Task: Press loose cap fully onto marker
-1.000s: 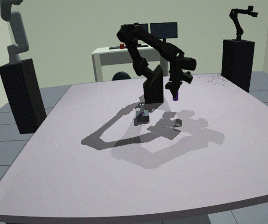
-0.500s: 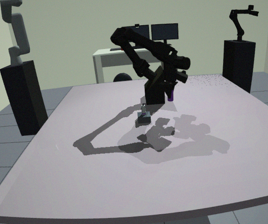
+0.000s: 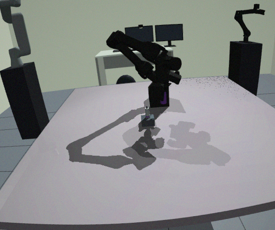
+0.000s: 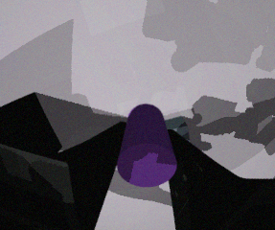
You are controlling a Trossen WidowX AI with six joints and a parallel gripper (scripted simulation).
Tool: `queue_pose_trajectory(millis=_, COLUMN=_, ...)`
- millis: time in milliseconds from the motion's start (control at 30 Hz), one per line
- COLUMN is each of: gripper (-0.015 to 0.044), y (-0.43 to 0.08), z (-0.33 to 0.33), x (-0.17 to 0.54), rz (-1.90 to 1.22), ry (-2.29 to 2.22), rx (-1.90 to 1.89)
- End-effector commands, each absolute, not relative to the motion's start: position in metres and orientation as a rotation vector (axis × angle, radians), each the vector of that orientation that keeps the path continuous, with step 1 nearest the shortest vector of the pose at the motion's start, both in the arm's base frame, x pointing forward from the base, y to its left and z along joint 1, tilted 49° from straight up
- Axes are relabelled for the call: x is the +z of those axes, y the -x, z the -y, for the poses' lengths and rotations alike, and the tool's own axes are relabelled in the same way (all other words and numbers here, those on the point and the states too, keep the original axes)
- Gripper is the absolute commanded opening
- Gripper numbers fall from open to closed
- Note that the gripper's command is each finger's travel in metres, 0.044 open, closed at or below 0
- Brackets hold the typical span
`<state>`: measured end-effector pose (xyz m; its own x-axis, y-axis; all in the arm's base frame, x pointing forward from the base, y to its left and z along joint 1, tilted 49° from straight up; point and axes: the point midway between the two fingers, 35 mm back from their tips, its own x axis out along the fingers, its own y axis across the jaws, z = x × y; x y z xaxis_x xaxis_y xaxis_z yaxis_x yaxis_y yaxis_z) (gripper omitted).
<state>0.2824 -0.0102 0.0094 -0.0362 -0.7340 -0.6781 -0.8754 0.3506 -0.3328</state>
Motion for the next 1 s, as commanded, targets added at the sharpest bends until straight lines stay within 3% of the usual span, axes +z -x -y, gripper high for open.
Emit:
queue_pose_trajectory(millis=0, gripper=0.0, y=-0.288, z=0.02, x=0.027, rz=-1.801, ry=1.43, rx=0.221)
queue_pose_trajectory(millis=433, gripper=0.0, y=-0.293, z=0.054, x=0.08, rz=-1.813, ry=1.441, rx=0.218)
queue_pose_trajectory(millis=967, gripper=0.0, y=-0.293, z=0.064, x=0.072, rz=-1.813, ry=1.441, rx=0.218)
